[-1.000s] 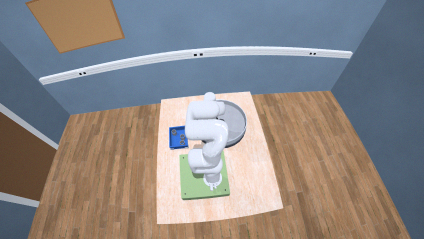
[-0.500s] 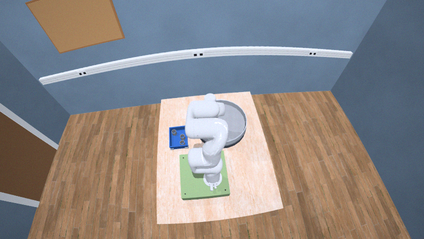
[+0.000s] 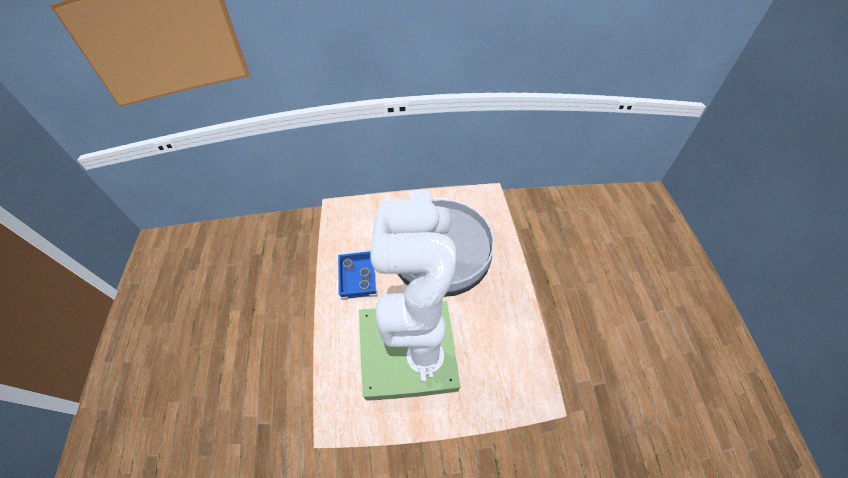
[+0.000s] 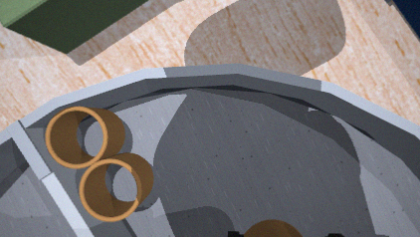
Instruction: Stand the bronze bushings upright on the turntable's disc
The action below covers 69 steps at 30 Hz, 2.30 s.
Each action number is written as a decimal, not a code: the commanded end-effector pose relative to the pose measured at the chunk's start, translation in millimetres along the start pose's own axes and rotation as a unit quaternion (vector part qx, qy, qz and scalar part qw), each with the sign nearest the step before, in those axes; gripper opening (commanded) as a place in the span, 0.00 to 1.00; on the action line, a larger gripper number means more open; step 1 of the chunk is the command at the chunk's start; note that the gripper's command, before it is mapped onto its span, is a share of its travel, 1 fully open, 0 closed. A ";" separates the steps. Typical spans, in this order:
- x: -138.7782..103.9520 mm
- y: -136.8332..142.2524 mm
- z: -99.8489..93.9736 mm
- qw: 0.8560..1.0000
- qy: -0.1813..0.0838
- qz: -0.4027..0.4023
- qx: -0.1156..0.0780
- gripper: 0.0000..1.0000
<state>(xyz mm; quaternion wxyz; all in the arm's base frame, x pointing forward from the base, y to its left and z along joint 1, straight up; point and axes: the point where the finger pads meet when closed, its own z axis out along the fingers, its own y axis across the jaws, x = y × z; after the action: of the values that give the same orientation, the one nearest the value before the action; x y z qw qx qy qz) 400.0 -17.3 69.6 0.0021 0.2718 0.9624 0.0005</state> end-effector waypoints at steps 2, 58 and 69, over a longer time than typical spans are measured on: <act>-1.1 0.6 -0.5 1.000 -0.001 0.000 -0.001 0.00; -0.9 0.8 44.3 1.000 -0.001 0.000 -0.001 0.00; -0.9 0.9 45.1 1.000 -0.001 0.000 -0.001 0.00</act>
<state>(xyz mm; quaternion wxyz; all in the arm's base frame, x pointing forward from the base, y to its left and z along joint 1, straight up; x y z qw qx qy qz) 400.1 -17.0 23.9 0.0021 0.2718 0.9624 0.0005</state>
